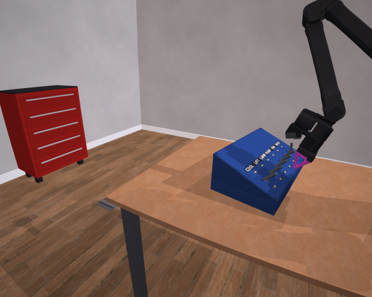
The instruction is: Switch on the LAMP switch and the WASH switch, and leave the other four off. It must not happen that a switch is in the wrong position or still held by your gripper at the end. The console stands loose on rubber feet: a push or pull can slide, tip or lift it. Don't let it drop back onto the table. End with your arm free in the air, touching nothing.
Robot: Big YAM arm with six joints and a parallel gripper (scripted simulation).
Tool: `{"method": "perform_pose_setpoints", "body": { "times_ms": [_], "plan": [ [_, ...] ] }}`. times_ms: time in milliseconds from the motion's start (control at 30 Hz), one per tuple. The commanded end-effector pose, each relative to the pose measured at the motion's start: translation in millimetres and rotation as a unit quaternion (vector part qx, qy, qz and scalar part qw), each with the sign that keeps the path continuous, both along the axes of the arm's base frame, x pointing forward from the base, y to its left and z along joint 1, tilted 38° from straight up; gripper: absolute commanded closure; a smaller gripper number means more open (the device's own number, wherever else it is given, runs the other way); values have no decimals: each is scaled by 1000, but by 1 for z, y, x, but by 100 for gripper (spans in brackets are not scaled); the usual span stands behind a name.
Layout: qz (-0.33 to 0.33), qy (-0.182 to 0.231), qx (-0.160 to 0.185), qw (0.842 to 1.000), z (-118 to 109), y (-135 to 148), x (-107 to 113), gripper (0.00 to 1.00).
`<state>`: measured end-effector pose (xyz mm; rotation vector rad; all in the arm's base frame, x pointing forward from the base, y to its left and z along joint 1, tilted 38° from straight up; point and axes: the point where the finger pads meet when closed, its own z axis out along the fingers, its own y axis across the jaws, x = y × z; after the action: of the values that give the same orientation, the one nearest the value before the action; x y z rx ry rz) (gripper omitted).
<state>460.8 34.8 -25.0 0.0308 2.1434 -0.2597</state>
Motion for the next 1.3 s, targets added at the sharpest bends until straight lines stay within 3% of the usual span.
{"method": "perform_pose_setpoints", "body": {
  "times_ms": [0,1267],
  "plan": [
    [4,-21,-2,1000,12,1,11,100],
    [2,-20,-2,1000,11,-1,11,100]
  ]
}}
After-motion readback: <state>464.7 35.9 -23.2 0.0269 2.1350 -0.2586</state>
